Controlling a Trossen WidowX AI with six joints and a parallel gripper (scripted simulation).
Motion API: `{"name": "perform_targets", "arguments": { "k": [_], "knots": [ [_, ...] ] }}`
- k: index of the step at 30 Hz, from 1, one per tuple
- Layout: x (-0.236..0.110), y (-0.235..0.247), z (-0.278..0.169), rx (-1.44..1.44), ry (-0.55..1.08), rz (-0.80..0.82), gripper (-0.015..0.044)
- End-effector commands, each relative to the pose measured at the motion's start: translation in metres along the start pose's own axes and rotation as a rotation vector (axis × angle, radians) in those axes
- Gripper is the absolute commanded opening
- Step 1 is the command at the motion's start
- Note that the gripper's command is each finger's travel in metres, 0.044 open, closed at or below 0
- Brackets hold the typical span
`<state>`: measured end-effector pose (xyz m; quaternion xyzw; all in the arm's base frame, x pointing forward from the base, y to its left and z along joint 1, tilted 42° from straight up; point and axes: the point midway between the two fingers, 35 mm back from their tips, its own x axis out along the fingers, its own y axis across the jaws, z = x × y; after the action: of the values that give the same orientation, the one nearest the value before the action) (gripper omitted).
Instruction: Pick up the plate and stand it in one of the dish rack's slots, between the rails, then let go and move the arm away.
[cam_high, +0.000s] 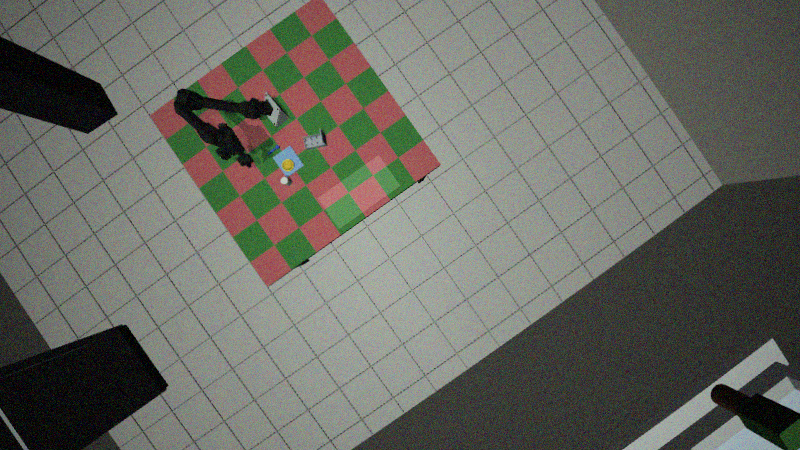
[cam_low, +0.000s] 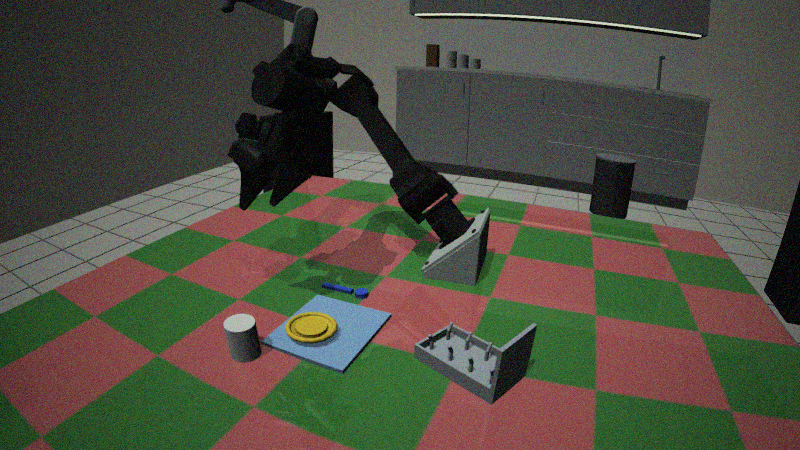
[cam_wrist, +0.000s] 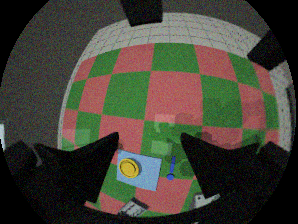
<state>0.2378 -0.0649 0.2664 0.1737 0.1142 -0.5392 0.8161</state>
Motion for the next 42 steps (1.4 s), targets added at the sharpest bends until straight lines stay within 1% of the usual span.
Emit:
{"name": "perform_targets", "arguments": {
  "k": [1,22,42],
  "knots": [
    [0.000,0.000,0.000,-0.005,0.002,0.000,0.0400],
    [0.018,0.040,-0.057,-0.667,0.208,-0.012,0.0400],
    [0.036,0.069,-0.122,-1.298,0.439,0.079,0.0400]
  ]
}}
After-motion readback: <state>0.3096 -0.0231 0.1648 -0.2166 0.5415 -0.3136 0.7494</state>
